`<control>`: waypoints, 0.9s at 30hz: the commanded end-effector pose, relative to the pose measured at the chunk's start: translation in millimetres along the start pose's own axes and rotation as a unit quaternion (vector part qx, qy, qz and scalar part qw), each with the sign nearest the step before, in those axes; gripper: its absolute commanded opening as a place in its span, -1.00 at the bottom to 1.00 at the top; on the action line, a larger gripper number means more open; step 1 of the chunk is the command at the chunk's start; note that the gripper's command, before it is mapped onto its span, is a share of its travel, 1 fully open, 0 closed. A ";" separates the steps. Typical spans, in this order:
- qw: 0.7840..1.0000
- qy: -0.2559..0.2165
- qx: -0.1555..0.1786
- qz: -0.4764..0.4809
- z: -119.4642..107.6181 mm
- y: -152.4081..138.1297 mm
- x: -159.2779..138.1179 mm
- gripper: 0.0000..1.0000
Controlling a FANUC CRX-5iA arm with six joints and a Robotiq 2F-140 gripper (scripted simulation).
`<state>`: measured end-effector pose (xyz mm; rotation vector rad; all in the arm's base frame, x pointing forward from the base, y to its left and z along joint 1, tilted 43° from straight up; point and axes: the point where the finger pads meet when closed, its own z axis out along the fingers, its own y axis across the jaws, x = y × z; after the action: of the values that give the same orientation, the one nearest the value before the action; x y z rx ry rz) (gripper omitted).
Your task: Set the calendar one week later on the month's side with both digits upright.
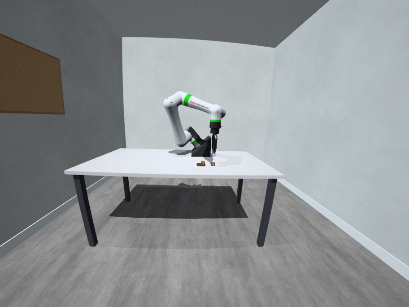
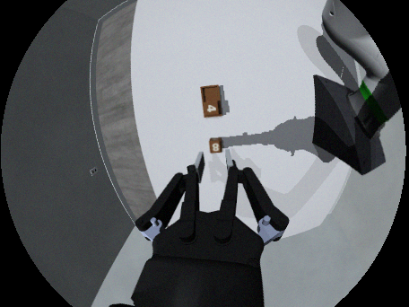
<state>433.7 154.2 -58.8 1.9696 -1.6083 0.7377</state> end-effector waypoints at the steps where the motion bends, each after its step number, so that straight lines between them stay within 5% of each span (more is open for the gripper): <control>1: 1.000 0.000 0.000 0.000 0.4 -0.1 -0.1 -0.44; 27: 1.000 0.000 0.000 0.000 33.0 0.1 -0.3 -0.44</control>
<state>436.4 134.3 -80.7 1.9695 -1.6084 0.7378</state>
